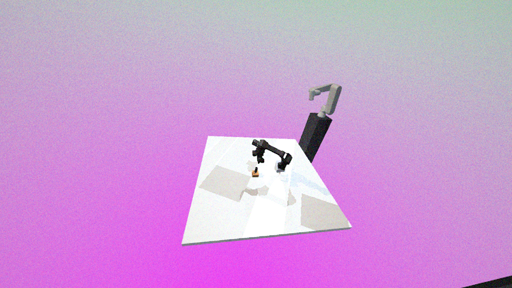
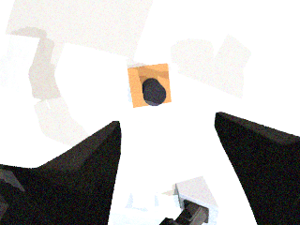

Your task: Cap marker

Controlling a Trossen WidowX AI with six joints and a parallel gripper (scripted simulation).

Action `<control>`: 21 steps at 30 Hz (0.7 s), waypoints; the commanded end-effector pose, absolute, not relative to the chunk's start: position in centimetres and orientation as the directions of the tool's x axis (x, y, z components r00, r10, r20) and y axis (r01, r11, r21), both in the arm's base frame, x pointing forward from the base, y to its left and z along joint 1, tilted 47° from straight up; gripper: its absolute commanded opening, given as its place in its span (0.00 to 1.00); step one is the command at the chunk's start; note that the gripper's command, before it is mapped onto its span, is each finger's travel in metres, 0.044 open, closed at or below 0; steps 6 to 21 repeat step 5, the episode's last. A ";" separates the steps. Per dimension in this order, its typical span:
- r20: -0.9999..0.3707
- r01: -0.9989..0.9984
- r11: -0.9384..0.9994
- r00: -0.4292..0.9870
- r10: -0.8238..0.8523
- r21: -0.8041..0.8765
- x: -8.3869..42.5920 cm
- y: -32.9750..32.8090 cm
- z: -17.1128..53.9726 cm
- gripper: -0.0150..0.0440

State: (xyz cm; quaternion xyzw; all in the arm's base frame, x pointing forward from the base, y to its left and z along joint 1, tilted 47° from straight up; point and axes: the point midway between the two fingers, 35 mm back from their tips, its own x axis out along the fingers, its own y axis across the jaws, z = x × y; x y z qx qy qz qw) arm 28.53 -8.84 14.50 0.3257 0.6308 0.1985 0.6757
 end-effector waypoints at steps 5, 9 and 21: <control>-0.725 0.137 0.712 0.122 0.678 0.689 28.5 -8.9 14.5 1.00; -0.725 0.137 0.712 0.122 0.678 0.689 28.5 -8.9 14.5 1.00; -0.725 0.137 0.712 0.122 0.678 0.689 28.5 -8.9 14.5 1.00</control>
